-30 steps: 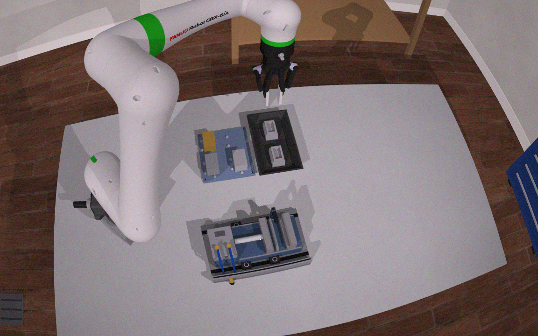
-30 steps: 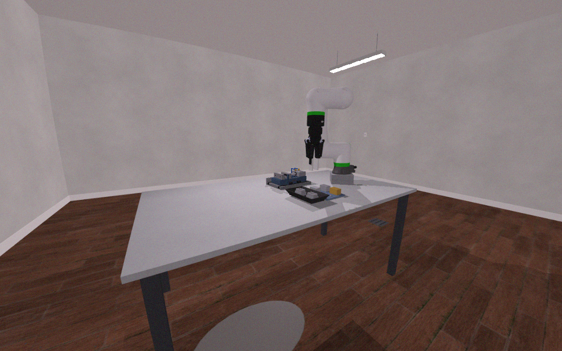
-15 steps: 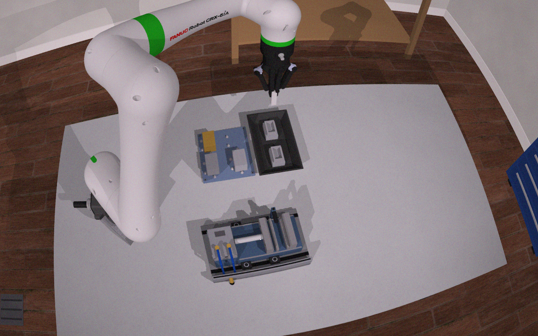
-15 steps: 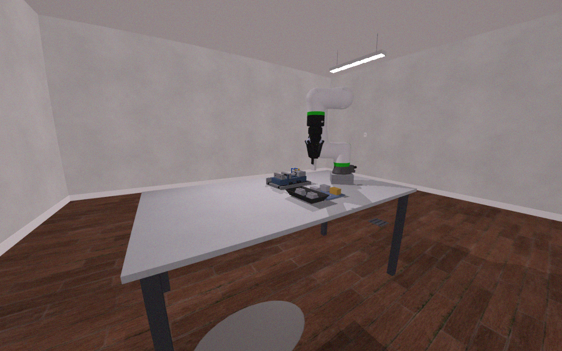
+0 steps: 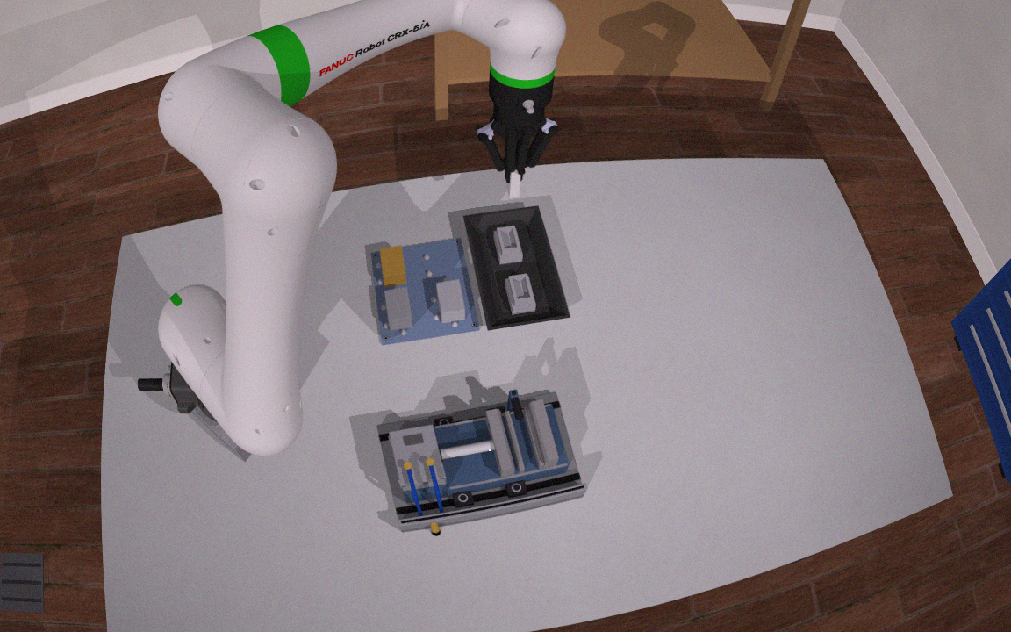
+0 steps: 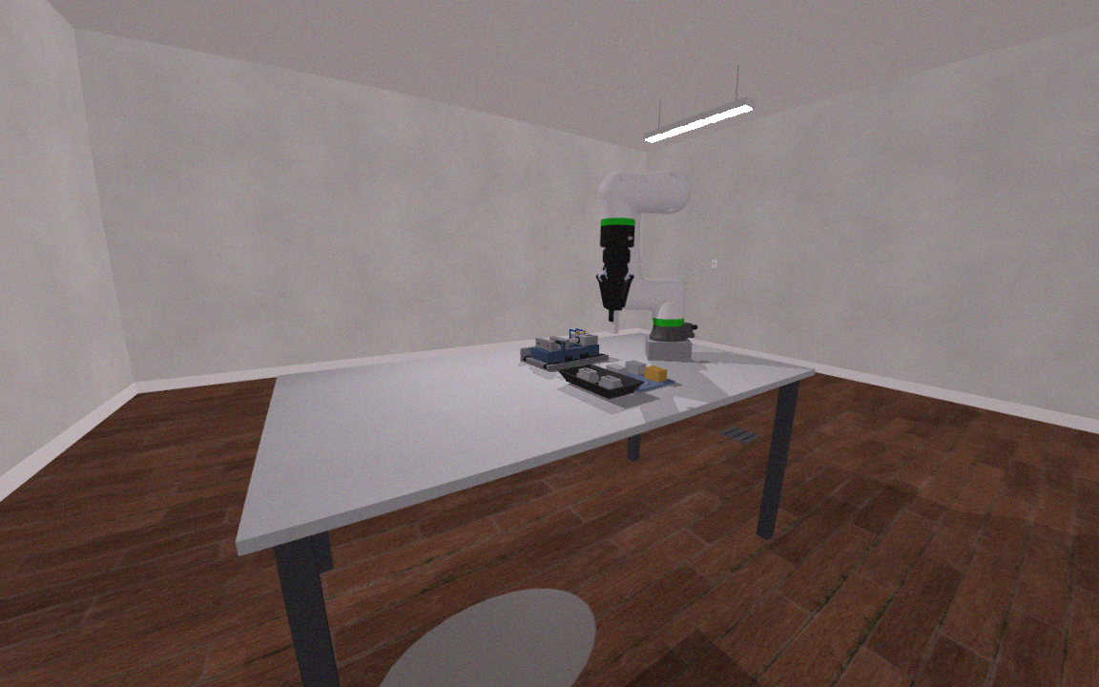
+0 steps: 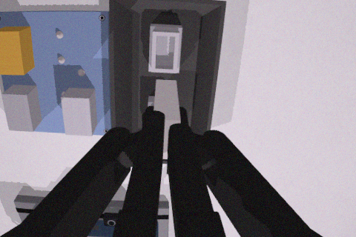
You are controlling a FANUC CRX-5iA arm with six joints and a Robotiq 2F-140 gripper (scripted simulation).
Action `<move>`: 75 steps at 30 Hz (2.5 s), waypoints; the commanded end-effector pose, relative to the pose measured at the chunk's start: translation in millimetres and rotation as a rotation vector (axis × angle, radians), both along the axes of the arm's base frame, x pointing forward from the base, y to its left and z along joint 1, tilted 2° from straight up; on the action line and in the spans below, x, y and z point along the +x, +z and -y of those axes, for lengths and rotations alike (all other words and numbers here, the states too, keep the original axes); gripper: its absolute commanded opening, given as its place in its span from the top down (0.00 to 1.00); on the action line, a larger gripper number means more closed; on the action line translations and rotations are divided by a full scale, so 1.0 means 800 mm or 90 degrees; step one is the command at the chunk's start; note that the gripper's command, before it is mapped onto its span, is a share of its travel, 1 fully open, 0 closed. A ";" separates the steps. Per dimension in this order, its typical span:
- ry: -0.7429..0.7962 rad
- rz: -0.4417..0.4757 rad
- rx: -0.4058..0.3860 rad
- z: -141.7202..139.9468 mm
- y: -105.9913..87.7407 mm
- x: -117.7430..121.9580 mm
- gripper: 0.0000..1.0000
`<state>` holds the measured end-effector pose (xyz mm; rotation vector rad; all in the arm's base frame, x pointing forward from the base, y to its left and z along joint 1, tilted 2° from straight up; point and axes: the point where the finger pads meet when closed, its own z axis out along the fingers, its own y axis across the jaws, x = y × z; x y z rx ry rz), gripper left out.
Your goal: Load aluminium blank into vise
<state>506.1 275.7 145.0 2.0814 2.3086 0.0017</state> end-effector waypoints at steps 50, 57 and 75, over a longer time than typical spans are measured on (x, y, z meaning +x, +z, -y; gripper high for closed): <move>0.000 0.000 0.000 0.148 -0.004 -0.248 0.60; 0.000 0.000 0.000 0.148 -0.004 -0.248 0.60; 0.000 0.000 0.000 0.148 -0.006 -0.248 0.60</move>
